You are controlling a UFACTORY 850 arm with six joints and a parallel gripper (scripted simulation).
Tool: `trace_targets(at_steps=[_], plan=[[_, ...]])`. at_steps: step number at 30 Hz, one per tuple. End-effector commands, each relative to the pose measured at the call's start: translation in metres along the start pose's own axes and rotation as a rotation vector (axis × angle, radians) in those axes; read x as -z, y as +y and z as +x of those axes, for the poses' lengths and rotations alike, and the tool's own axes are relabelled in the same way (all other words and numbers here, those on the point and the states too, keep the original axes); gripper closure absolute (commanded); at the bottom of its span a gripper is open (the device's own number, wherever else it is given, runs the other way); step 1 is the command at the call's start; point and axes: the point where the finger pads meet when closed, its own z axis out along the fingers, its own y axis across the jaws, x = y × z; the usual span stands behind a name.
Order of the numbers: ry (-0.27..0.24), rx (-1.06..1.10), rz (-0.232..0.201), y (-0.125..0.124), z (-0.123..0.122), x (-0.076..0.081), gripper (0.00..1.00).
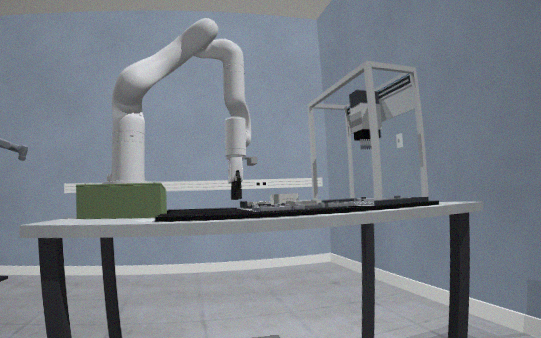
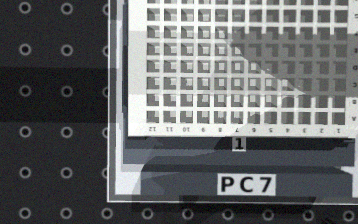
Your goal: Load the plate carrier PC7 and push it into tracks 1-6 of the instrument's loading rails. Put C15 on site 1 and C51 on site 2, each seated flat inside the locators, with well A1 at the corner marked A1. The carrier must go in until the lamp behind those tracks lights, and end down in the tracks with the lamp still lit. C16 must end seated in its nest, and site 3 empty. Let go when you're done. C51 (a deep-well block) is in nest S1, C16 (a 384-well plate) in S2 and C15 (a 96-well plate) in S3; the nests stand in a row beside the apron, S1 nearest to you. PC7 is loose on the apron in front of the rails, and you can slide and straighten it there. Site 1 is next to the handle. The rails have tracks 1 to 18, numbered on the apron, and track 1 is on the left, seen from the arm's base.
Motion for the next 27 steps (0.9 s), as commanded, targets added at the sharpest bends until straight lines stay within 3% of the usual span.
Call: trace_targets(at_steps=[1, 27], plan=[[0.023, 0.001, 0.029, 0.0, 0.001, -0.007, 0.18], [0.023, 0.001, 0.029, -0.001, 0.001, -0.017, 0.18]])
